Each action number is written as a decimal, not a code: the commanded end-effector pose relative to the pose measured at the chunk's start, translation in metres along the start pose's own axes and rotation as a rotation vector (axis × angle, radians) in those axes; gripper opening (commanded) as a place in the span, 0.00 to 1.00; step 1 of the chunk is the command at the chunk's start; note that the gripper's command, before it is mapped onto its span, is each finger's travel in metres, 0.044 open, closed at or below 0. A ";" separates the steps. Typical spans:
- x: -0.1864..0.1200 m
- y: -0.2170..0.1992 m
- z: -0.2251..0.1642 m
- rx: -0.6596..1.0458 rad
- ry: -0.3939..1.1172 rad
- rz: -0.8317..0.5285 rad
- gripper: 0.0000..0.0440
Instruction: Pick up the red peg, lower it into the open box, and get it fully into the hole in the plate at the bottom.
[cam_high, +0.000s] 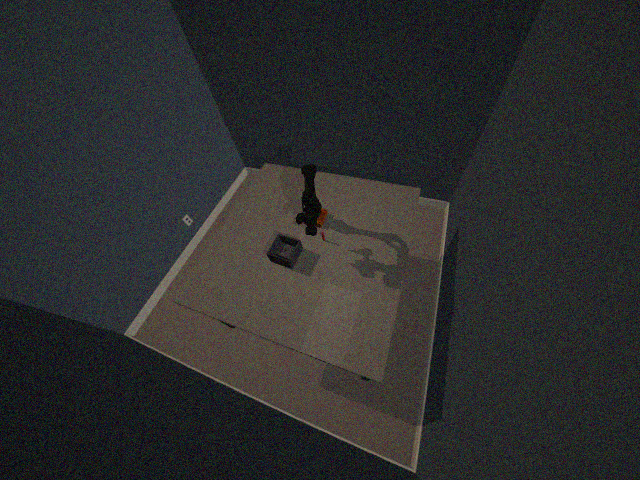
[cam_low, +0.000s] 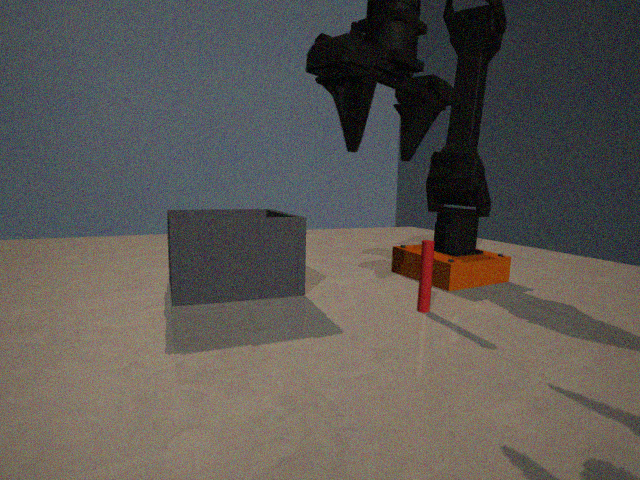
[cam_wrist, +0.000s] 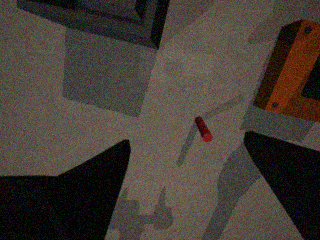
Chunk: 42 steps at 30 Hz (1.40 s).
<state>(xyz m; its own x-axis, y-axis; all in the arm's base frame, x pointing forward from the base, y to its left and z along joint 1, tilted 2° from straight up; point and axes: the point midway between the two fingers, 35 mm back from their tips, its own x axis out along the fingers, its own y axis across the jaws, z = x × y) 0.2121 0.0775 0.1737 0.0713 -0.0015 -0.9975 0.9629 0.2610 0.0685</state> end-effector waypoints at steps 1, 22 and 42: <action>0.013 -0.006 -0.007 -0.031 -0.014 -0.024 1.00; 0.120 -0.021 -0.038 -0.191 -0.044 -0.010 1.00; 0.142 -0.031 -0.044 -0.226 0.046 -0.029 0.07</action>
<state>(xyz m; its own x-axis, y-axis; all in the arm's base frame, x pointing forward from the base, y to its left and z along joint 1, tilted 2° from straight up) 0.1811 0.1122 0.0290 0.0364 0.0212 -0.9991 0.8843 0.4649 0.0421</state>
